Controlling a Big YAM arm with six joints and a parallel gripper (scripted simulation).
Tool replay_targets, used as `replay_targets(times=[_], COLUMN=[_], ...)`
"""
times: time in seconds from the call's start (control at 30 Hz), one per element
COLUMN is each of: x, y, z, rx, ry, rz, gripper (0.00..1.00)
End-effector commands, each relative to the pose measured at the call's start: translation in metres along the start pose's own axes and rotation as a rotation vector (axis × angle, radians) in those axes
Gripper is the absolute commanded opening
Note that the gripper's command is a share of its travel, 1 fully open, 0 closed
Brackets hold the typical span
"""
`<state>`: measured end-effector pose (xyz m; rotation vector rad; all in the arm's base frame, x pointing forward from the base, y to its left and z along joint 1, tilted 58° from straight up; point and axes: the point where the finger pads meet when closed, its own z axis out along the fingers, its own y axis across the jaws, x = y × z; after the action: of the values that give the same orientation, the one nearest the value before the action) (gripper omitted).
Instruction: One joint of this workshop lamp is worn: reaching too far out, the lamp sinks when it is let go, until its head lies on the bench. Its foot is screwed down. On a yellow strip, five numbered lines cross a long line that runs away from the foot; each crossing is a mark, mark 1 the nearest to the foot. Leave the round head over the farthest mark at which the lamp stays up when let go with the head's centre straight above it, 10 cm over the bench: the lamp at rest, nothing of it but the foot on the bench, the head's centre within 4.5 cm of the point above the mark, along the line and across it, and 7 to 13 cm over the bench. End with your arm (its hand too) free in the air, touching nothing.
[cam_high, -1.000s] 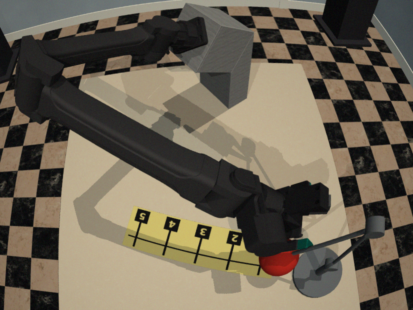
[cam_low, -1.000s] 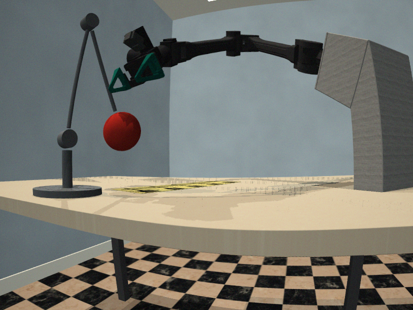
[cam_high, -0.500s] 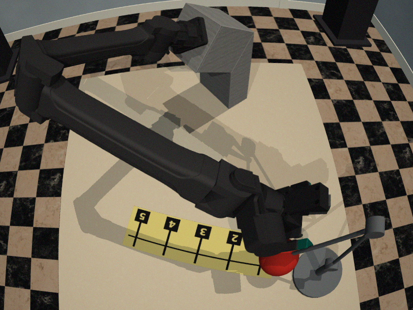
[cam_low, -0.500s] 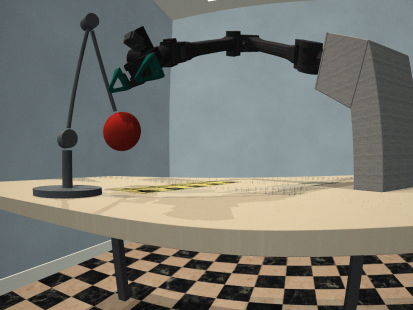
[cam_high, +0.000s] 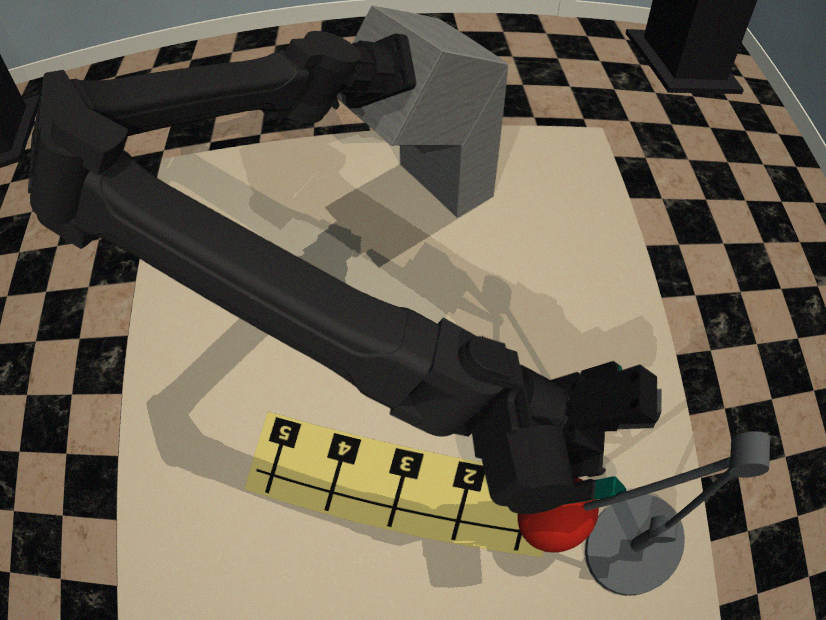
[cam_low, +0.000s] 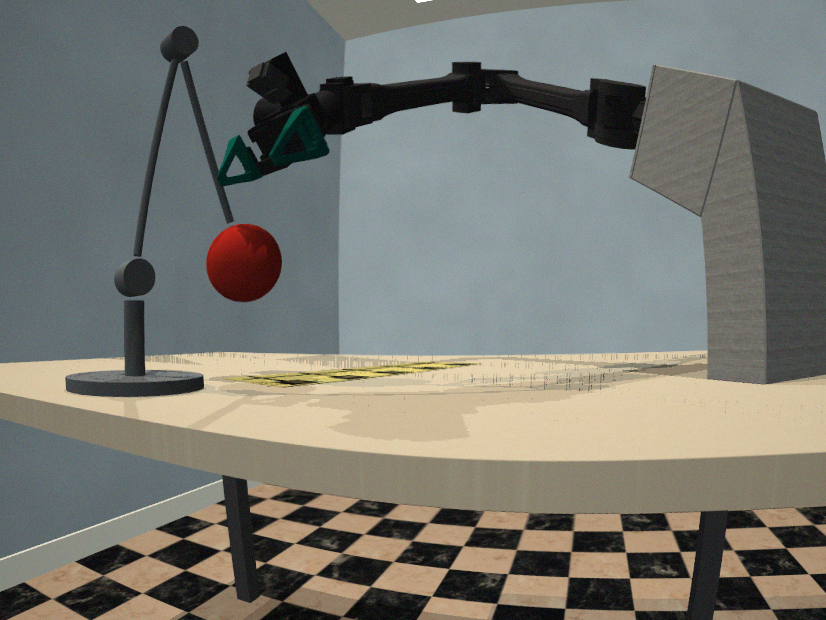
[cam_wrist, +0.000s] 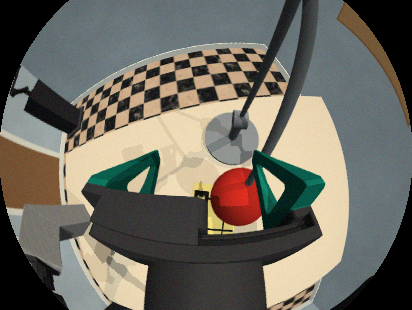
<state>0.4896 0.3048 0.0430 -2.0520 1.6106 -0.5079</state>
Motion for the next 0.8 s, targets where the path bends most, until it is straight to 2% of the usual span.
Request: replay_targets(times=[0.0,0.43,0.47,0.77], x=[-0.002,-0.002,-0.002,-0.003], y=[-0.03,-0.03,-0.028,-0.011], z=[0.0,0.0,0.0,-0.001], rx=[0.049,0.049,0.046,0.021], ry=[-0.013,-0.013,-0.012,-0.008], rz=[0.013,0.012,0.011,0.002], gripper=[1.0,1.0,0.0,0.0])
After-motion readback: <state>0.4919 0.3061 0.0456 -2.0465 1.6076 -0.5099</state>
